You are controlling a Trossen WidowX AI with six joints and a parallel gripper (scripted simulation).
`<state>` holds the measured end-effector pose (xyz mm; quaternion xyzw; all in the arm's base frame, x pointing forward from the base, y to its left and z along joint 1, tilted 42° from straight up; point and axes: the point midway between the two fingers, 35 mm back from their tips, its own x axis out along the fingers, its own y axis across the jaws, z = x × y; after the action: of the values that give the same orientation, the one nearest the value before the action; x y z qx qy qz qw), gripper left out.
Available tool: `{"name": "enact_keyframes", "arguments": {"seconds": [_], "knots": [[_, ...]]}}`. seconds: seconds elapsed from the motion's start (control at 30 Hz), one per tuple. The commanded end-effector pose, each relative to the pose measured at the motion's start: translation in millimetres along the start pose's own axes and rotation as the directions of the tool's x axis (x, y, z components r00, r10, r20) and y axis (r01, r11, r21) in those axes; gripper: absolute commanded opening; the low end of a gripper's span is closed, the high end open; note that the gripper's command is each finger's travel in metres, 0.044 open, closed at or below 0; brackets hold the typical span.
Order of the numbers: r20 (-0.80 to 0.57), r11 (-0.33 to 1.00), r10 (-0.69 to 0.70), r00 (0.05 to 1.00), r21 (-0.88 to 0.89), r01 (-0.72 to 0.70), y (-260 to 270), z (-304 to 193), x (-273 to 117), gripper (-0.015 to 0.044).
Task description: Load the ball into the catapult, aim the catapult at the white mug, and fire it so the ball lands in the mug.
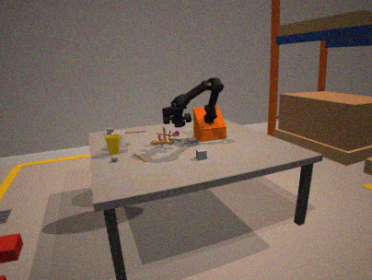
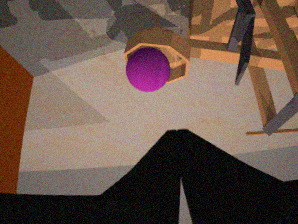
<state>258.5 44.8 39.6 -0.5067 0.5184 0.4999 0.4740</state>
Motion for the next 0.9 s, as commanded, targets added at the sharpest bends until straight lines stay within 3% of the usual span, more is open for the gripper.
{"name": "enact_keyframes", "arguments": {"seconds": [0.0, 0.87], "knots": [[-0.004, 1.000, 0.004, 1.000, -0.003, -0.004, 0, 4, 5, 0.0000], [-0.002, 1.000, 0.004, 1.000, -0.003, -0.004, -2, 36, 35, 0.0000]]}}
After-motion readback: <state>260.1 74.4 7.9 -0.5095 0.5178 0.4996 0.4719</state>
